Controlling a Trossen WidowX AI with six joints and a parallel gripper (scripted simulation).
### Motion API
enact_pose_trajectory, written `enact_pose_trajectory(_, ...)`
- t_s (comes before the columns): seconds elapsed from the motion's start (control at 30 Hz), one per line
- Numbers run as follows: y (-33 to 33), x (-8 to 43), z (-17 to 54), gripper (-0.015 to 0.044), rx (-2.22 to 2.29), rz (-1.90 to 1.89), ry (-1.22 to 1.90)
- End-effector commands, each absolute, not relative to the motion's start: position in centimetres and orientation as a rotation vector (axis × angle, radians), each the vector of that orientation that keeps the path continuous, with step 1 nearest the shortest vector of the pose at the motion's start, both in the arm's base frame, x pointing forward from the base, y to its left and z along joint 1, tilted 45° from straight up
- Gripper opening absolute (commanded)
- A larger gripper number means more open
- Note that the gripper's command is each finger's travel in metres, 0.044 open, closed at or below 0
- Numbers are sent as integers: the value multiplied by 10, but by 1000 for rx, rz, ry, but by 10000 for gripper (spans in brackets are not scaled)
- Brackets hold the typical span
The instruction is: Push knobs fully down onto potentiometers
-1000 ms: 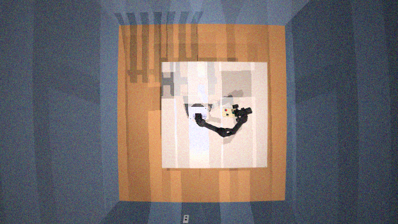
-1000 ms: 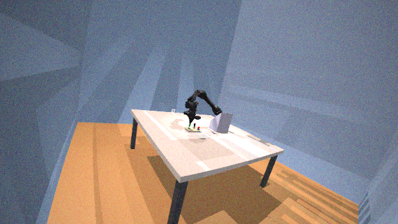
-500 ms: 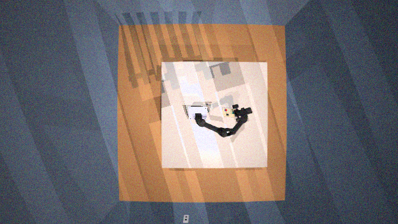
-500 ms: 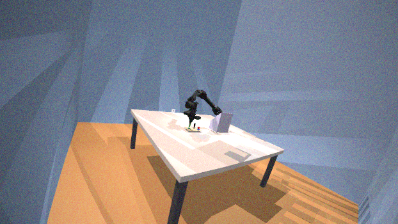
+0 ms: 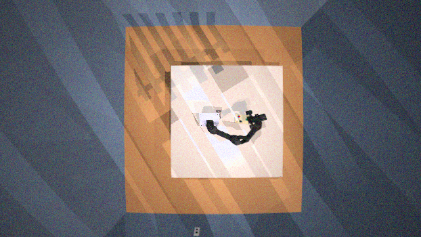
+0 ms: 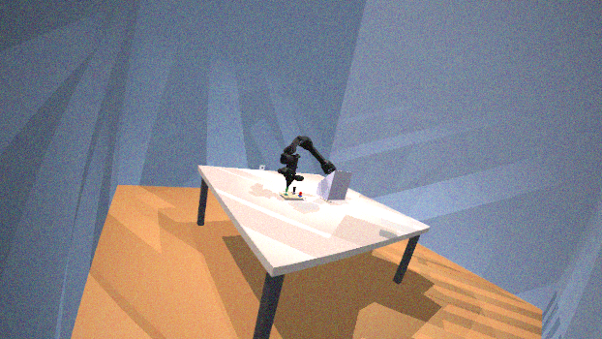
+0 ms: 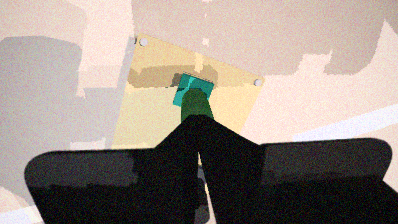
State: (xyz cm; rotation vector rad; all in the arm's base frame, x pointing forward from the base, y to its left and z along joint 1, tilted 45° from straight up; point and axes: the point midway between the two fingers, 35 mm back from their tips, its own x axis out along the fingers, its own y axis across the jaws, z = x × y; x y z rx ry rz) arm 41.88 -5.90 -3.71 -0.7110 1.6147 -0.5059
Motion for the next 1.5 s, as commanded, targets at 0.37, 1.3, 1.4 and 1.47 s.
enact_pose_trajectory(0.37, -63, 419, -39, 0, -713, -508, 1614)
enact_pose_trajectory(1.3, -67, 419, -43, 0, -713, -508, 1614)
enact_pose_trajectory(1.4, -67, 419, -44, 0, -713, -508, 1614)
enact_pose_trajectory(1.47, -68, 419, -44, 0, -713, -508, 1614)
